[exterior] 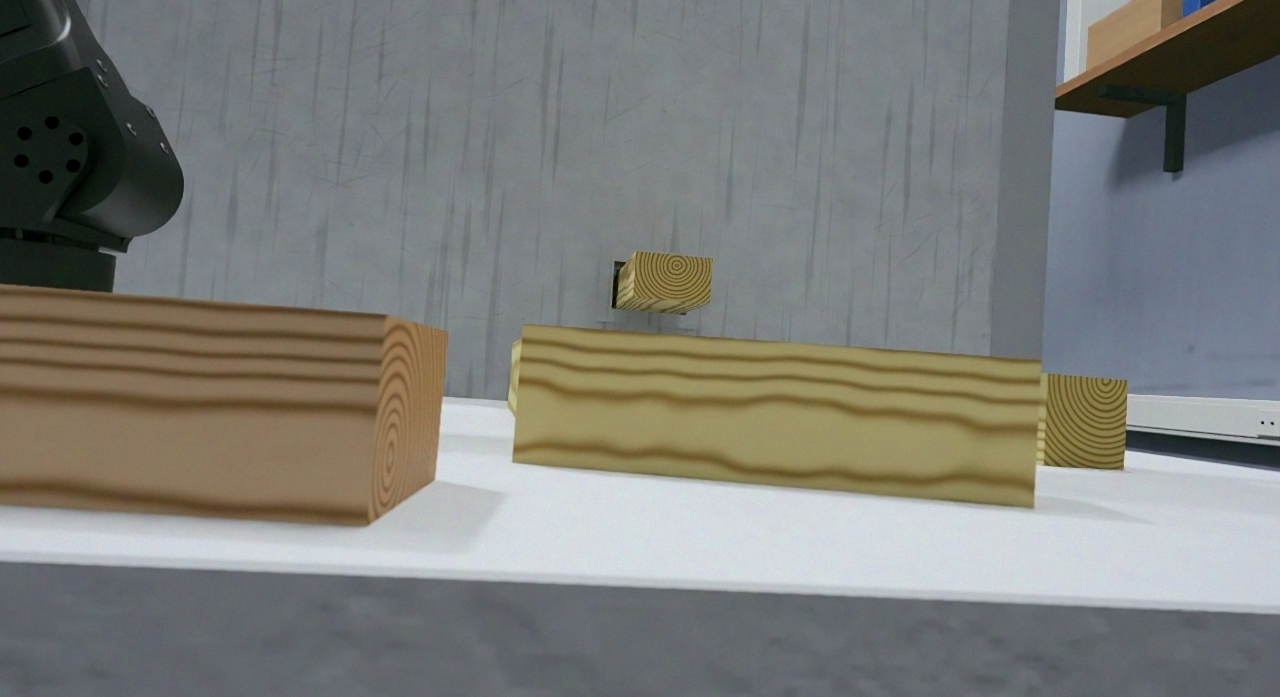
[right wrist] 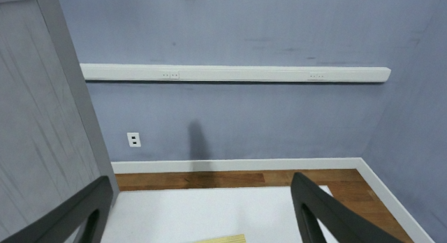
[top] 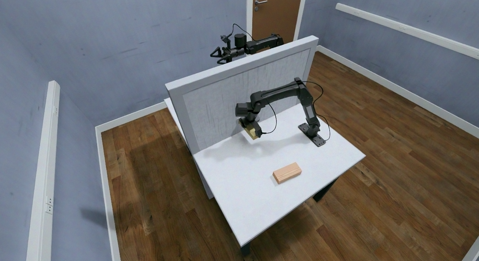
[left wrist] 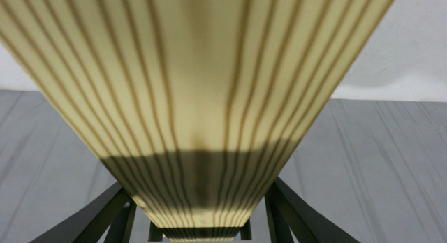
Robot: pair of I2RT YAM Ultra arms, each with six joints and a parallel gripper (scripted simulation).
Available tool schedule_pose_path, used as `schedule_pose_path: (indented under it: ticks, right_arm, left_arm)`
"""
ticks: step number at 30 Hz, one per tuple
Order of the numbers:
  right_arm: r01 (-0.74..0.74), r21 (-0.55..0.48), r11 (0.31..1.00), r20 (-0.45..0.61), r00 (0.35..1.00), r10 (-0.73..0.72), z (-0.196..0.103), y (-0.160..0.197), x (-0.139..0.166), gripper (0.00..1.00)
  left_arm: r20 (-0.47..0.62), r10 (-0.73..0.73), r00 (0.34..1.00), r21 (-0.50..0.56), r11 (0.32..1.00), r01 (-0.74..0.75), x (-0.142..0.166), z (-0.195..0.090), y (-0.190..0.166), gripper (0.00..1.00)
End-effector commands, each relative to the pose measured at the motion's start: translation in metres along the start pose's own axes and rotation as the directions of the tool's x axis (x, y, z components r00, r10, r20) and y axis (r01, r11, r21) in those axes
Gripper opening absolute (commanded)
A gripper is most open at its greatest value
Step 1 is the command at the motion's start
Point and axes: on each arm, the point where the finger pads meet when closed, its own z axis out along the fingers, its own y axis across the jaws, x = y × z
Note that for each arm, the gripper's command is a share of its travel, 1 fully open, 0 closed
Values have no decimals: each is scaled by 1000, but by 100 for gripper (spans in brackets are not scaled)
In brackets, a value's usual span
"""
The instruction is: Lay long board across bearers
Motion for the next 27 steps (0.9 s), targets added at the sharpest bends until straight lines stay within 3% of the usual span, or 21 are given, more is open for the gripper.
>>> schedule_pose_path:
  ticks: [1,6,18,23,24,27]
  right_arm:
    - [0,-16,1000,-3,1000,0,-3,5,-1,100]
    - [0,-16,1000,-3,1000,0,-3,5,-1,100]
    - [0,-16,1000,-3,1000,0,-3,5,-1,100]
    - [0,-16,1000,-3,1000,0,-3,5,-1,100]
    - [0,-16,1000,-3,1000,0,-3,5,-1,100]
    - [0,-16,1000,-3,1000,0,-3,5,-1,100]
  left_arm:
    - [-26,19,999,42,999,-18,12,-23,-2,73]
    - [-14,11,1000,21,1000,-11,8,-15,-1,73]
    - [8,-11,1000,-33,999,11,22,-61,9,73]
    - [-2,1,1000,-5,1000,-1,21,-53,4,73]
    - [-16,10,1000,20,1000,-9,24,-65,6,73]
    - [-14,8,1000,15,1000,-8,24,-64,7,73]
